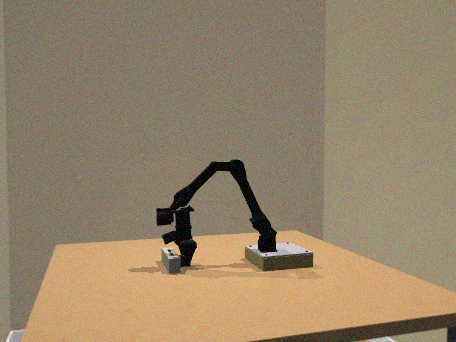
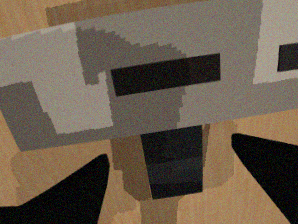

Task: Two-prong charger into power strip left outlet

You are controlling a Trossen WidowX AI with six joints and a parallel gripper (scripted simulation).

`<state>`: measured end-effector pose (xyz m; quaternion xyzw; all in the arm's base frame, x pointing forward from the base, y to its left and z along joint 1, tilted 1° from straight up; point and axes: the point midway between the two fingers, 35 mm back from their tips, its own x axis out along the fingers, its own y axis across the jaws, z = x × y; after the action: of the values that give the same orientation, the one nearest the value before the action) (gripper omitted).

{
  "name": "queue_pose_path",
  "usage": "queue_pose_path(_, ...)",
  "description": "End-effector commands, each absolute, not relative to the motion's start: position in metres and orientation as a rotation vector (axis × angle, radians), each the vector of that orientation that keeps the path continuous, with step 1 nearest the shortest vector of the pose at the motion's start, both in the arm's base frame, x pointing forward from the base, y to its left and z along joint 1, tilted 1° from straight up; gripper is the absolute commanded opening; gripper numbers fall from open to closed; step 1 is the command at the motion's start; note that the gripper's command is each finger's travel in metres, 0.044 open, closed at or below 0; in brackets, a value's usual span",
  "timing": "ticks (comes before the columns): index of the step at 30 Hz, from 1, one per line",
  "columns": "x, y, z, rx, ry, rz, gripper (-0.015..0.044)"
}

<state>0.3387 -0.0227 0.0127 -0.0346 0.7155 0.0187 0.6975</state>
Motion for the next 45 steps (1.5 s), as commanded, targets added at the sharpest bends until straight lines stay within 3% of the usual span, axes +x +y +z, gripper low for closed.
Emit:
queue_pose_path(1, 0.336, -0.022, 0.012, -0.077, 1.596, 0.048, 0.0440)
queue_pose_path(45, 0.291, -0.027, 0.010, -0.077, 1.599, 0.048, 0.0440)
